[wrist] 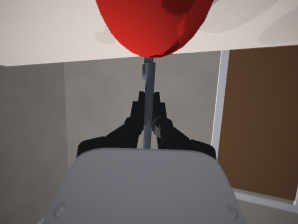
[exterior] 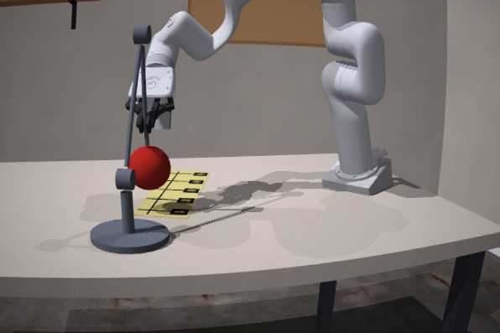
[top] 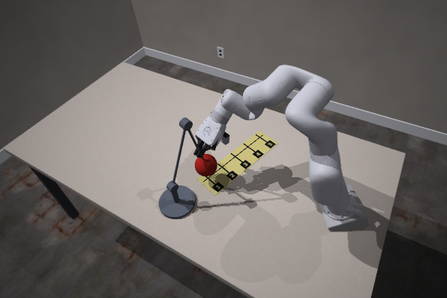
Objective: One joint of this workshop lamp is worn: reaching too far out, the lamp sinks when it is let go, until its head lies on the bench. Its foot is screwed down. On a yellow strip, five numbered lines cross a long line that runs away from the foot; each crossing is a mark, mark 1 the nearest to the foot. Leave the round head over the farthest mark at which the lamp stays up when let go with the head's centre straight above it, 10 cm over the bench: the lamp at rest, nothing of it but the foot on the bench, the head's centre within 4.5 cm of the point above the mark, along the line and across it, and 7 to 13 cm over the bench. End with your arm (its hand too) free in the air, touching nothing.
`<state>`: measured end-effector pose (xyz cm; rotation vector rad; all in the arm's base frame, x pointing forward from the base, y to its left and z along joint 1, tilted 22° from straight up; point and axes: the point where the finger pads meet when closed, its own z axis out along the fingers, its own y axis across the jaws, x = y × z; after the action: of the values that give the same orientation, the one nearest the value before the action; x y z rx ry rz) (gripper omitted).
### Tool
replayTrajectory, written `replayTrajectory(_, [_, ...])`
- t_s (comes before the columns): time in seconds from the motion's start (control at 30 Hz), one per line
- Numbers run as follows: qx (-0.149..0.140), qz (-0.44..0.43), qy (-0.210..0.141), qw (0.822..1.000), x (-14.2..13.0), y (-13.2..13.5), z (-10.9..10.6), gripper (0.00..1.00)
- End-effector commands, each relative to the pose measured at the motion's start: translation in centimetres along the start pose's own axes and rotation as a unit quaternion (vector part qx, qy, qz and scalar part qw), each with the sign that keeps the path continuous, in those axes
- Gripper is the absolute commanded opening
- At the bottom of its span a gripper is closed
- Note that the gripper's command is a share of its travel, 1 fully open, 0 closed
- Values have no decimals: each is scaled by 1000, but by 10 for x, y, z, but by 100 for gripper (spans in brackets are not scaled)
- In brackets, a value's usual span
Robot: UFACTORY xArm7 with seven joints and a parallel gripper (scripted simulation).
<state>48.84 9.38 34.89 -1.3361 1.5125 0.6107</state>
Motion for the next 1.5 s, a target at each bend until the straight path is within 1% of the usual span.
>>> replayTrajectory(0.0, [1,-1,0,1000,-1,-1,-1,0])
replayTrajectory(0.37, [1,-1,0,1000,-1,-1,-1,0])
replayTrajectory(0.87, [2,-1,-1,1000,25,-1,-25,0])
replayTrajectory(0.93, [2,-1,-1,1000,25,-1,-25,0])
replayTrajectory(1.47, [0,-3,-1,1000,50,-2,-49,0])
